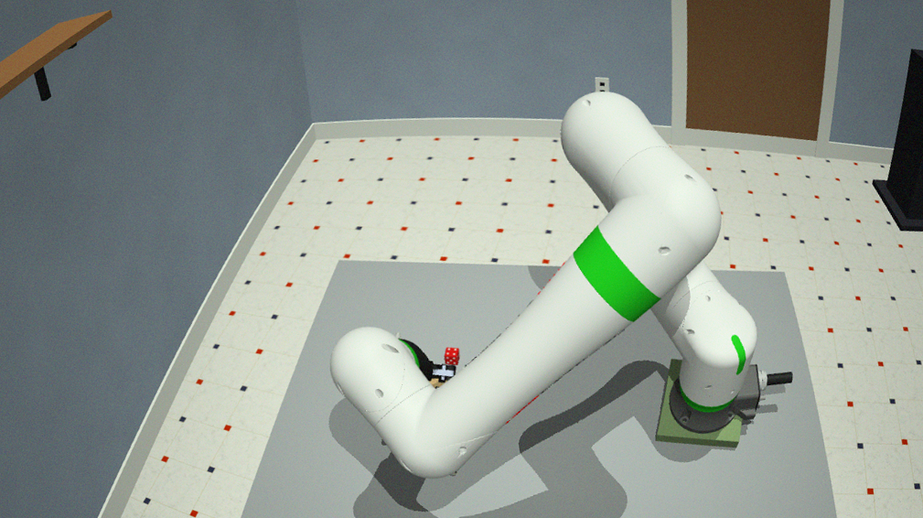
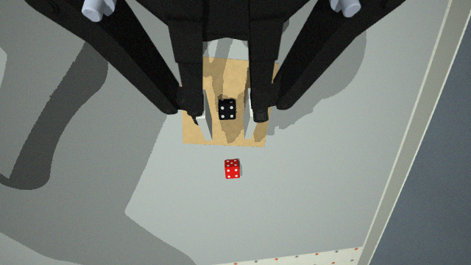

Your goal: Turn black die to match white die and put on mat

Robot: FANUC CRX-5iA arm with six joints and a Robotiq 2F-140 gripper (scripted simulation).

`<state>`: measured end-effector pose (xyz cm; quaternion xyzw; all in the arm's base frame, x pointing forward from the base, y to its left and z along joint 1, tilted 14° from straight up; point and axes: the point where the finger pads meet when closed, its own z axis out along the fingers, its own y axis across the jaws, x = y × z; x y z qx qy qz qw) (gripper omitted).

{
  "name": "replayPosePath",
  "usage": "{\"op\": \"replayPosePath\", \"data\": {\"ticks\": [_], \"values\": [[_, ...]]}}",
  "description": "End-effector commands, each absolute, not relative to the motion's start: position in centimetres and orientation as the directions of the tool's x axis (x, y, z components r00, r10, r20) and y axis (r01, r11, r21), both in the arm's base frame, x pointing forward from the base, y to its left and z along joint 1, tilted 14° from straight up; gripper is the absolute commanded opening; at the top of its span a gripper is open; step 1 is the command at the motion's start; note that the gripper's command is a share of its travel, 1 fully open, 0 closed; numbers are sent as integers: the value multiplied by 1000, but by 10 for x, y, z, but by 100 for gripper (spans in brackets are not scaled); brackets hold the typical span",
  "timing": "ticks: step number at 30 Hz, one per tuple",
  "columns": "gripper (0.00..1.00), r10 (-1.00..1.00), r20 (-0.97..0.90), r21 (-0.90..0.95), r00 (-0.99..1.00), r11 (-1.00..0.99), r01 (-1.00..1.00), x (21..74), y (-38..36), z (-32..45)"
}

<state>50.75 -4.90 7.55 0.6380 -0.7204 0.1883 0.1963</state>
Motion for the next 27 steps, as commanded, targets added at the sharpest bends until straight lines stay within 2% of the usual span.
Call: {"op": "replayPosePath", "data": {"ticks": [1,27], "values": [[25,-845,523,-21,-109,115,-993,508,-49,74],[25,-845,523,-21,-109,115,-993,509,-41,41]]}}
